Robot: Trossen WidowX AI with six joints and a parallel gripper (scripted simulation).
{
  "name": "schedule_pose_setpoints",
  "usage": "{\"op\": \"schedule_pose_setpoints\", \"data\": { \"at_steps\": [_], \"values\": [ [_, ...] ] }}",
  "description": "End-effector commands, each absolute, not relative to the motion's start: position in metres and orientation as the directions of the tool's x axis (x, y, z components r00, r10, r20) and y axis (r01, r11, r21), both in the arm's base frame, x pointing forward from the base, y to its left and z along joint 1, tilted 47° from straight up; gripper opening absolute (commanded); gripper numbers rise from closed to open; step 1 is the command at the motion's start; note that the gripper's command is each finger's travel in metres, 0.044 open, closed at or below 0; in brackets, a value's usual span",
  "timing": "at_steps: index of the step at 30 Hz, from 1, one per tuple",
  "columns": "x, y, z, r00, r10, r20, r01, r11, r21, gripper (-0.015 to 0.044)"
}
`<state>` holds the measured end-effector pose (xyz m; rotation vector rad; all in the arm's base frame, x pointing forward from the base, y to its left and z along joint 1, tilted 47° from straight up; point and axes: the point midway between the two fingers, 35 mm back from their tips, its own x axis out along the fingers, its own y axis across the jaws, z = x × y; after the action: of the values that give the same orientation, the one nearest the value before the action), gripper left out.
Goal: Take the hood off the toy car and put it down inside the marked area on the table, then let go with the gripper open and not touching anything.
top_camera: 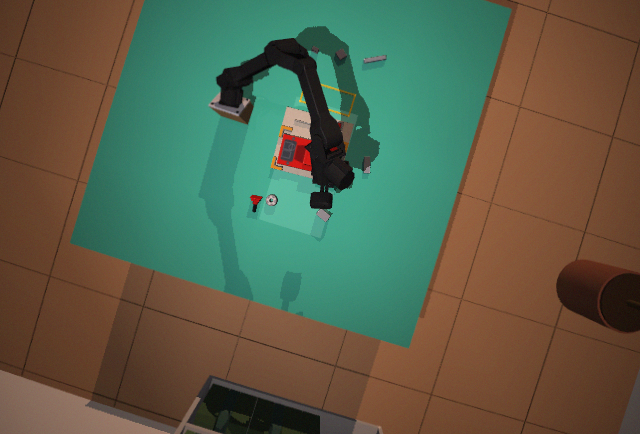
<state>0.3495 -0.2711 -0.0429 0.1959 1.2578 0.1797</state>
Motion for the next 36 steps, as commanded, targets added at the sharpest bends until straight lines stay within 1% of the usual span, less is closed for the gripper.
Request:
{"op": "schedule_pose_setpoints", "data": {
  "at_steps": [1, 7, 10, 36],
  "values": [
    [0.343, -0.223, -0.045, 0.248, 0.410, -0.878, -0.037, 0.909, 0.414, 0.0440],
    [0.331, -0.156, -0.036, 0.173, 0.632, -0.756, -0.011, 0.769, 0.640, 0.0440],
    [0.325, -0.133, -0.030, 0.147, 0.703, -0.696, 0.015, 0.702, 0.712, 0.0440],
    [0.322, -0.126, -0.040, 0.145, 0.708, -0.691, 0.017, 0.697, 0.717, 0.0440]
  ]
}}
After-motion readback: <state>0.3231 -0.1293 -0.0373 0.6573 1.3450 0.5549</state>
